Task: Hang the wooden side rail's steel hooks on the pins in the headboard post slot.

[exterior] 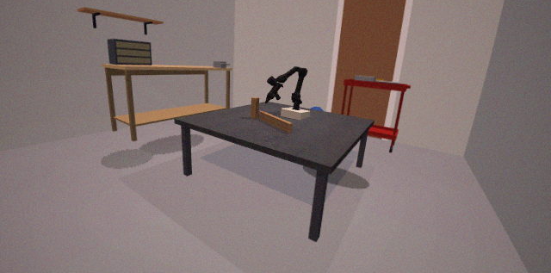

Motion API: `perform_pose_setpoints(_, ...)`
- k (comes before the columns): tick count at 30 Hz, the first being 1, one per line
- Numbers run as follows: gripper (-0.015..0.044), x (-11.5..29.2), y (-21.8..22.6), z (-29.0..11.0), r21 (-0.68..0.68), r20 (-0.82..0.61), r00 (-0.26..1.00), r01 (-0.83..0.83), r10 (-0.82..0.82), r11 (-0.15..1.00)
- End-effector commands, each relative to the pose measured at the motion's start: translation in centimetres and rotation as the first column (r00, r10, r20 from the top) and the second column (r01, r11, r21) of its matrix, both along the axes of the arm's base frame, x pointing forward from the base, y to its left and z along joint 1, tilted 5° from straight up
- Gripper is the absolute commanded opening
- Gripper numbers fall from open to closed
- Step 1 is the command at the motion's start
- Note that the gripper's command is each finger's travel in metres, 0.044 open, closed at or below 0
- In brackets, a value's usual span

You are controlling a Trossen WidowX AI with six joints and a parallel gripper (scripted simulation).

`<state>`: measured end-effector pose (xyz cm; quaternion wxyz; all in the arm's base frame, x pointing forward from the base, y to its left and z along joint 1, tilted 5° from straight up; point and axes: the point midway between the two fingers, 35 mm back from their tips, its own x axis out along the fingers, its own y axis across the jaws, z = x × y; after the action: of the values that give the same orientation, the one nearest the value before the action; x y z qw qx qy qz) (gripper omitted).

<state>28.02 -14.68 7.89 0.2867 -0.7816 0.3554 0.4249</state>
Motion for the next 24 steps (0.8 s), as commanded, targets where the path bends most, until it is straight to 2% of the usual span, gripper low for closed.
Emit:
perform_pose_setpoints(1, 0.044, 0.6, 0.6, -0.6, 0.125, 0.112, 0.924, 0.353, -0.367, 0.927)
perform_pose_setpoints(5, 0.044, 1.3, 1.1, -0.9, 0.264, 0.189, 0.749, 0.584, -0.635, 0.767)
perform_pose_setpoints(10, 0.044, 2.0, 1.8, -1.0, 0.471, 0.228, 0.424, 0.74, -0.877, 0.48)
perform_pose_setpoints(17, 0.044, 2.9, 2.6, -1.0, 0.652, 0.202, 0.114, 0.725, -0.973, 0.221)
perform_pose_setpoints(24, 0.044, 3.3, 2.8, -0.8, 0.804, 0.107, -0.194, 0.594, -0.975, -0.03)
